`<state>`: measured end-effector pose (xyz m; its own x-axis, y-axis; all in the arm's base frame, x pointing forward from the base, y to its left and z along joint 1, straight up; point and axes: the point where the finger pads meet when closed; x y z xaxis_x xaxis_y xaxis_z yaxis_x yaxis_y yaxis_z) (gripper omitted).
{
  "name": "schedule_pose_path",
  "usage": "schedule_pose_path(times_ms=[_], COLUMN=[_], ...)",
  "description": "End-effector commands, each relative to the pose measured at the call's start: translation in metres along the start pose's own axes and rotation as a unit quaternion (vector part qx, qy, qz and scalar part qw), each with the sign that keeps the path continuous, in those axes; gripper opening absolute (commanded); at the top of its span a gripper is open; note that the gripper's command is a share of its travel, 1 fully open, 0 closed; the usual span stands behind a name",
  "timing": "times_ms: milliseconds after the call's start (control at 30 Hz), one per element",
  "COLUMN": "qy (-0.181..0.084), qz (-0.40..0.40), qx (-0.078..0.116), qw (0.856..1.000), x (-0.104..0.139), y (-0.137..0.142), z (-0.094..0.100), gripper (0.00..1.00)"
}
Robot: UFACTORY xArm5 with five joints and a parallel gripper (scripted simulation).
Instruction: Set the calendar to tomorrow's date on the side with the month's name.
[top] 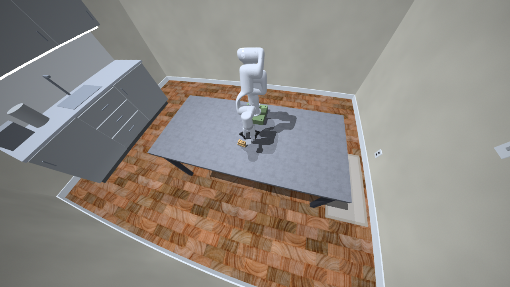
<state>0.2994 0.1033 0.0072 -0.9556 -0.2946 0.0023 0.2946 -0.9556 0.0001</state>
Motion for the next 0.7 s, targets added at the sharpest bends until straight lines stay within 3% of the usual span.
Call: schedule_pose_path(times_ms=[0, 233, 433, 667], qy=[0.000, 0.000, 0.000, 0.000], qz=[0.022, 0.098, 0.109, 0.184], qx=[0.000, 0.000, 0.000, 0.000], qw=[1.000, 0.995, 0.994, 0.983], x=[-0.008, -0.013, -0.024, -0.028], y=[0.010, 0.015, 0.033, 0.038], z=[0.000, 0.000, 0.000, 0.000], gripper=[1.00, 1.00, 1.00, 1.00])
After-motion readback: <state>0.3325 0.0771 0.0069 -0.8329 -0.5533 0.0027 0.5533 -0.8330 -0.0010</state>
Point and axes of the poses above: the point where the finger pads meet when closed, its own z axis back along the fingers, its own y axis across the jaws, x = y × z, and after that the axes turned 12 degrees about -z, right-handed
